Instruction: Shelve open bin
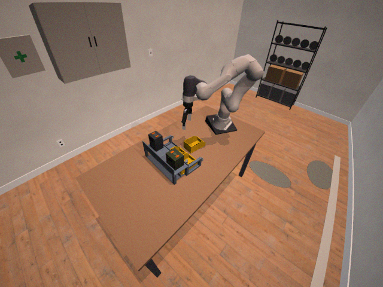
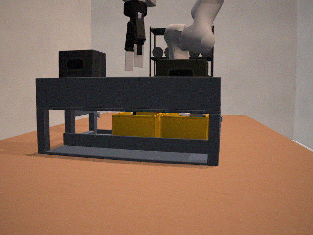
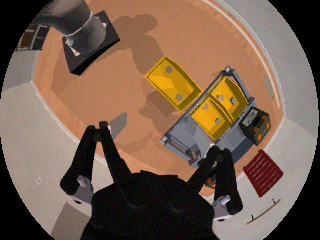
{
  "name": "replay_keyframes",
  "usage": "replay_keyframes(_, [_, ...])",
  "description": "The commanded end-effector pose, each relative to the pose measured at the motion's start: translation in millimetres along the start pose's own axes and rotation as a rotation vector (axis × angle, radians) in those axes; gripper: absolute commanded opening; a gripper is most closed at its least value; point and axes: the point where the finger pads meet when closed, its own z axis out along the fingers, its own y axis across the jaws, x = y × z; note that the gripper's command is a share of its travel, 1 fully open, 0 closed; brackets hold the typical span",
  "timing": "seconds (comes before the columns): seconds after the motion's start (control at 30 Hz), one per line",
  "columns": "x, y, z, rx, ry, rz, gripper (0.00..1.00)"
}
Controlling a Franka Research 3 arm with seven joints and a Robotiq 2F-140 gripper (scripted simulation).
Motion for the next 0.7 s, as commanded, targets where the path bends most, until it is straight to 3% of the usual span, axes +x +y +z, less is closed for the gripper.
replay_keyframes(0.0, [0.0, 0.0, -0.1, 0.000, 0.000, 0.000, 1.00])
replay_keyframes(0.67, [3.0, 1.9, 0.5, 0.000, 0.001, -0.025, 1.00])
